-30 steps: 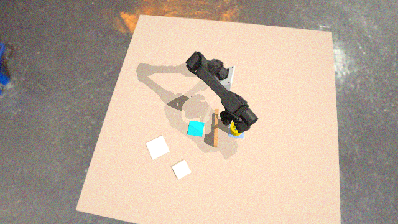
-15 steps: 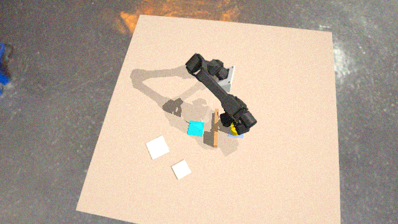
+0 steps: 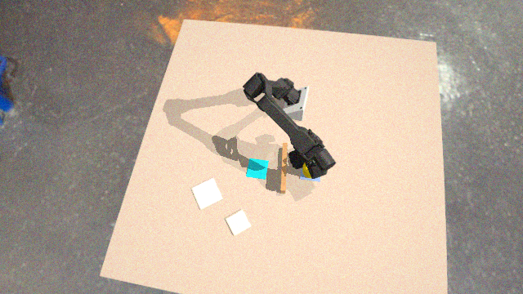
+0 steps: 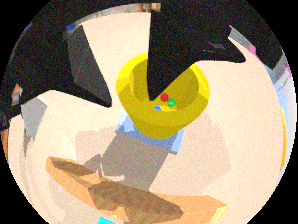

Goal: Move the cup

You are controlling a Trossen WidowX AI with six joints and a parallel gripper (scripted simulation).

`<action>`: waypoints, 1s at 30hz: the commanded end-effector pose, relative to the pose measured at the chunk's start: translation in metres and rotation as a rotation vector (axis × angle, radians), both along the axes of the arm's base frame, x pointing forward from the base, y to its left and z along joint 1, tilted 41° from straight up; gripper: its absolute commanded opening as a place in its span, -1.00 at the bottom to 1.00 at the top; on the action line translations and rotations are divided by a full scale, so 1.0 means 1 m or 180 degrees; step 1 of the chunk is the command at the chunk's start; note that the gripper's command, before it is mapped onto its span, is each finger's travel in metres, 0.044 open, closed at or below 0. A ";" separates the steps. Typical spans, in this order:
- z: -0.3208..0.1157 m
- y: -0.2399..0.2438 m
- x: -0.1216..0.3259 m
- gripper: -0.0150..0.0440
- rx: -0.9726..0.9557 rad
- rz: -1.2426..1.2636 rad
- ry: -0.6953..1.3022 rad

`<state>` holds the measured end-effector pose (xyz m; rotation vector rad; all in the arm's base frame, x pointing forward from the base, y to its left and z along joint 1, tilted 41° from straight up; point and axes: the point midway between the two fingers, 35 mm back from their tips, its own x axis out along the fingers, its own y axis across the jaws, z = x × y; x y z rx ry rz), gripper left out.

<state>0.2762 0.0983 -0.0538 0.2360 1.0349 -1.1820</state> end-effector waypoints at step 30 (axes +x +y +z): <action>-0.008 -0.008 -0.001 -0.42 -0.0006 -0.0005 0.0005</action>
